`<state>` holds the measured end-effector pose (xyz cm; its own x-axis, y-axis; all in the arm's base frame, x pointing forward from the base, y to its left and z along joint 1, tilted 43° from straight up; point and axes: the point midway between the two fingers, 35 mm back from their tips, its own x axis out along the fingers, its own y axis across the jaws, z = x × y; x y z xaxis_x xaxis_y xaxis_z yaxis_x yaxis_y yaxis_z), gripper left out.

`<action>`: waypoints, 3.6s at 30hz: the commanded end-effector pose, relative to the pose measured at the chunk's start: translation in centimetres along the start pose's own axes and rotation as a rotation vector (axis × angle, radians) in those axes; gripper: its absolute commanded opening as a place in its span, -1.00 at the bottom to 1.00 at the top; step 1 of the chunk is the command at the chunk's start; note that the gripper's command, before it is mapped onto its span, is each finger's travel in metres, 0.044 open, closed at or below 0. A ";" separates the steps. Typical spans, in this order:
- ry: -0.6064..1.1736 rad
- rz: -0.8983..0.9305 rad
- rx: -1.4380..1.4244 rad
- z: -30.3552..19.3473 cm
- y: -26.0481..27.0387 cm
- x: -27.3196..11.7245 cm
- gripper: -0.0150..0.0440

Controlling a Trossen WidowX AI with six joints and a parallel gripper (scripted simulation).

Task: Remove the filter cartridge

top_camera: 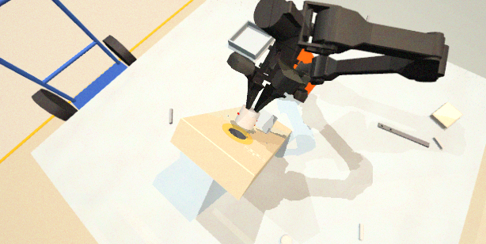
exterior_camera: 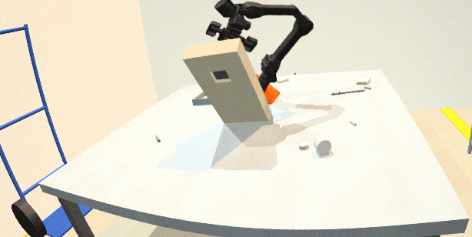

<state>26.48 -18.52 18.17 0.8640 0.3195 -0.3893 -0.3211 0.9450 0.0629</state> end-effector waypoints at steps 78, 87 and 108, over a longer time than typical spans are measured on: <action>0.410 0.166 0.748 -4.3 4.0 -0.5 0.54; 0.411 0.164 0.747 -4.8 4.3 0.9 0.54; 0.408 0.167 0.747 -5.7 5.4 3.9 0.54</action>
<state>25.62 -13.03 12.08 0.5751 0.5396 -0.6149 0.0315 0.7365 0.6757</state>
